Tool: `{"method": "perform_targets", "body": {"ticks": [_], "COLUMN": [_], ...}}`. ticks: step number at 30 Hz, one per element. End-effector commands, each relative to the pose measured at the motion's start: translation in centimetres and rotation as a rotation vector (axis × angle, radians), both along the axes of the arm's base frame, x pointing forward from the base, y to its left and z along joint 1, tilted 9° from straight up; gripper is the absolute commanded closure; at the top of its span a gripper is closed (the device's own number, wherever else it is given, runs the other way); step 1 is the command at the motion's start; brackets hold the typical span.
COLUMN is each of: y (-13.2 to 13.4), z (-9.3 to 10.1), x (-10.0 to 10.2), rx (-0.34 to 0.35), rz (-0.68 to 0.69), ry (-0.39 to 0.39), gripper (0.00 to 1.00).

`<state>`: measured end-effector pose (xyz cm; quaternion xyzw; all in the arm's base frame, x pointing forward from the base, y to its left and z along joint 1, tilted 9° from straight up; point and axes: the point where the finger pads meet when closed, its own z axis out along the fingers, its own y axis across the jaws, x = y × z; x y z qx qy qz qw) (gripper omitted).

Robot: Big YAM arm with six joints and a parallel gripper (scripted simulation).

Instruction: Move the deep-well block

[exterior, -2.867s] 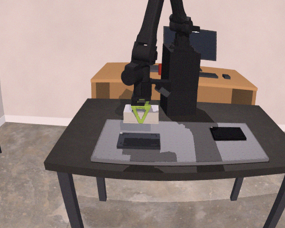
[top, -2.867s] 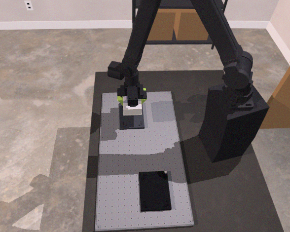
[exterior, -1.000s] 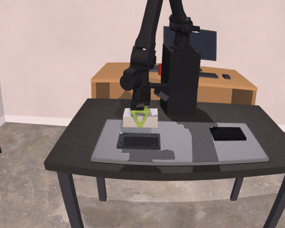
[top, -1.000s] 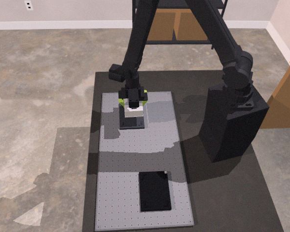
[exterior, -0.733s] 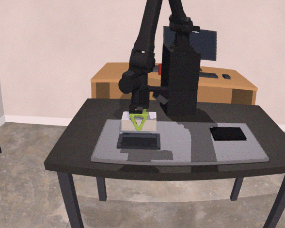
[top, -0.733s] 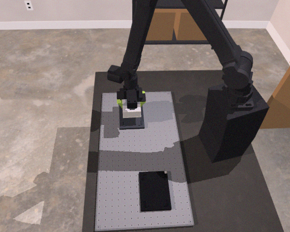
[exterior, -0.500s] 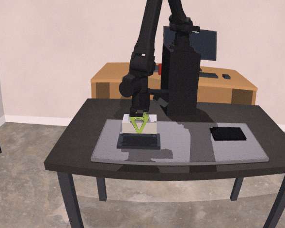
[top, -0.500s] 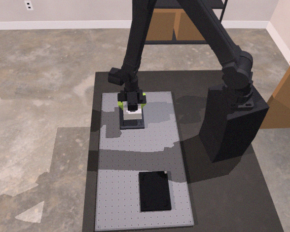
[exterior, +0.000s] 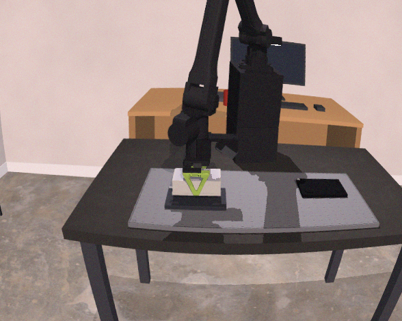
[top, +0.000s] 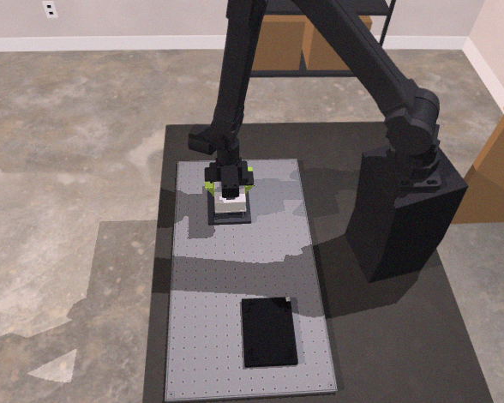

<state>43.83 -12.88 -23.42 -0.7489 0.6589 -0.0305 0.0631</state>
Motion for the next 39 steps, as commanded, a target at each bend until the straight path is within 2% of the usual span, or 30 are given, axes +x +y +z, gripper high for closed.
{"method": "perform_targets", "body": {"ticks": [1, 4, 5, 7, 10, 11, 12, 19, 31, 39], "y": [-0.1, -0.1, -0.8, -0.2, -0.1, -0.4, -0.3, -0.1, -0.1, 0.1], "z": [0.5, 0.0, 1.6, -0.6, -1.0, 0.1, 0.7, 0.6, 0.5, -0.3], "x": [2.2, 2.0, 3.3, 2.0, 2.1, 2.9, 2.8, 2.2, 2.3, 1.6], "rx": [-0.014, -0.012, -0.024, -0.011, -0.011, -0.019, -0.02, -0.017, -0.018, -0.013], "rz": [0.002, 0.001, -0.003, -0.003, 0.001, 0.002, 0.002, 0.002, 0.001, 0.002], "ry": [-0.047, -0.04, -0.077, -0.037, -0.036, -0.06, -0.065, -0.056, -0.059, -0.042], "gripper": [1.0, 1.0, 1.0, 1.0, 1.0, 1.0, 1.0, 1.0, 1.0, 1.0]}}
